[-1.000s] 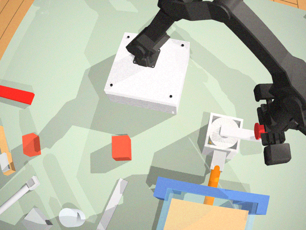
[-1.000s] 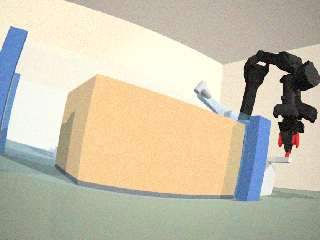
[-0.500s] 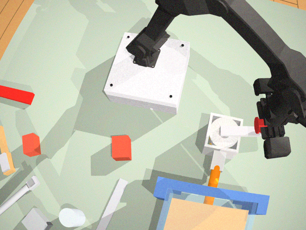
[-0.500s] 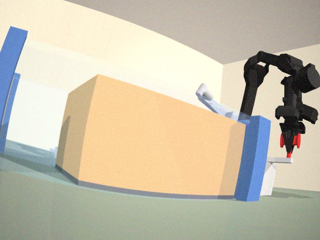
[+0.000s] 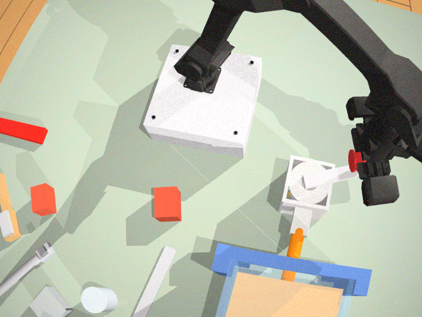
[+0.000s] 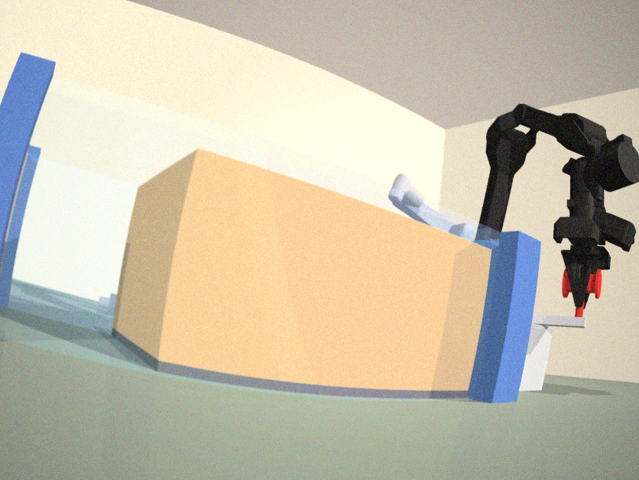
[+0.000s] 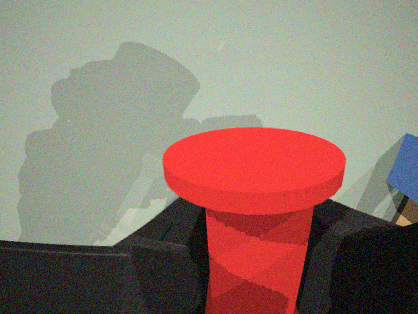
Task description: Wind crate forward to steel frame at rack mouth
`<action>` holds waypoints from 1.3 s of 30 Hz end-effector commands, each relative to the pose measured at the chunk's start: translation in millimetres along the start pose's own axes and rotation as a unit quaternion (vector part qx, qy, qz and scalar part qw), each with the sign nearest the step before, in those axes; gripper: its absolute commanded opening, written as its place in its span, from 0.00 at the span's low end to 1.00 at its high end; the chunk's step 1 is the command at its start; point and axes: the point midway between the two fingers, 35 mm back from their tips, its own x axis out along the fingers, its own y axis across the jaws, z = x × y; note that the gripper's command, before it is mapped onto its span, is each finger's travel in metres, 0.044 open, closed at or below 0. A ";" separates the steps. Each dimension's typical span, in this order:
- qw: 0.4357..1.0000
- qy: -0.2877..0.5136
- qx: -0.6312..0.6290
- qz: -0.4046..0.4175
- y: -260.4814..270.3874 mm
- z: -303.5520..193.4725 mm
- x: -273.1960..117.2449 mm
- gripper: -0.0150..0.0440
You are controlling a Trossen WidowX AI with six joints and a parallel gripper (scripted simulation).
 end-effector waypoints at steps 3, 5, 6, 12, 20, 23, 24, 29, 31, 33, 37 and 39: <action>1.000 0.004 -0.003 0.015 16.6 -3.2 1.1 0.25; 1.000 0.004 -0.003 0.015 18.8 -3.9 1.1 0.25; 1.000 0.004 -0.003 0.015 19.6 -4.2 1.0 0.25; 1.000 0.004 -0.003 0.015 25.9 -6.7 0.9 0.25; 1.000 0.004 -0.003 0.015 34.0 -10.6 0.8 0.25; 1.000 0.004 -0.003 0.016 37.2 -12.4 0.8 0.25; 1.000 0.004 -0.003 0.016 38.0 -12.9 0.7 0.25; 1.000 0.004 -0.003 0.016 42.9 -16.1 0.6 0.25; 1.000 0.004 -0.003 0.016 44.8 -17.4 0.6 0.25; 1.000 0.004 -0.003 0.016 46.6 -18.8 0.6 0.25; 1.000 0.005 -0.003 0.016 50.1 -21.6 0.5 0.25; 1.000 0.005 -0.003 0.016 51.8 -23.1 0.5 0.25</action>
